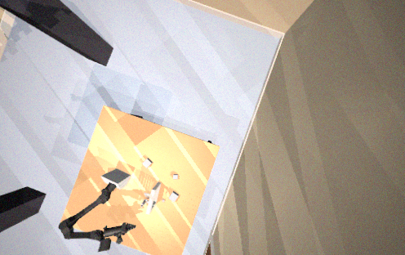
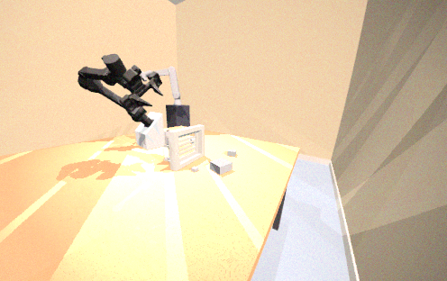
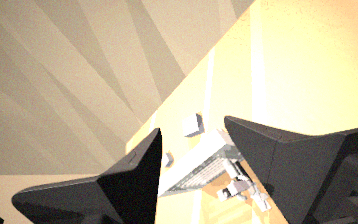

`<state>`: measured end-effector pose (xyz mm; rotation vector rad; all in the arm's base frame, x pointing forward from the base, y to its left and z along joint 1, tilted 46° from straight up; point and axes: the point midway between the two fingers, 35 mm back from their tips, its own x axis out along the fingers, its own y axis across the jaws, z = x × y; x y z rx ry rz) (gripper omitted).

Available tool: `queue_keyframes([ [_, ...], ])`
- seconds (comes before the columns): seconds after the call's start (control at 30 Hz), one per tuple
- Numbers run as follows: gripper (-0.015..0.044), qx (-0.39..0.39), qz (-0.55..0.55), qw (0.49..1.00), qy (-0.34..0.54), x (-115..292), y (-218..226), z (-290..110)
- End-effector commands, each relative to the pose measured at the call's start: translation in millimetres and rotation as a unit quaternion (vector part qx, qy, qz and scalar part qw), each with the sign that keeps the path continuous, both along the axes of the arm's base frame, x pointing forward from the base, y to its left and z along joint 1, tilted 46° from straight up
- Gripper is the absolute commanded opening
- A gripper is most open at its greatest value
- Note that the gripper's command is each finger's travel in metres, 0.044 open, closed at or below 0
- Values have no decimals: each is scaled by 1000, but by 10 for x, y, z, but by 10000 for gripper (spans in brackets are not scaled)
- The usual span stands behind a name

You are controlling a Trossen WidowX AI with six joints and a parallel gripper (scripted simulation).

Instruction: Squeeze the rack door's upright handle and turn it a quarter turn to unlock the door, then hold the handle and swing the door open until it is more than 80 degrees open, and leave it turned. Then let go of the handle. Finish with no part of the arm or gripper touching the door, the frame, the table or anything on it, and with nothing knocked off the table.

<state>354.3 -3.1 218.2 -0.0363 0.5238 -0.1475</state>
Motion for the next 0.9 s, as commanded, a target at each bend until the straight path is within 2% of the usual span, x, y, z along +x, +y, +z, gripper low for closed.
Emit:
queue_keyframes([
  [0.0, 285, -11, -16, 998, 53, 29, 0, -168],
  [0.43, 285, -69, -58, 972, 219, -2, -29, -672],
  [0.87, 285, -154, -89, 914, 365, -124, -75, -1021],
])
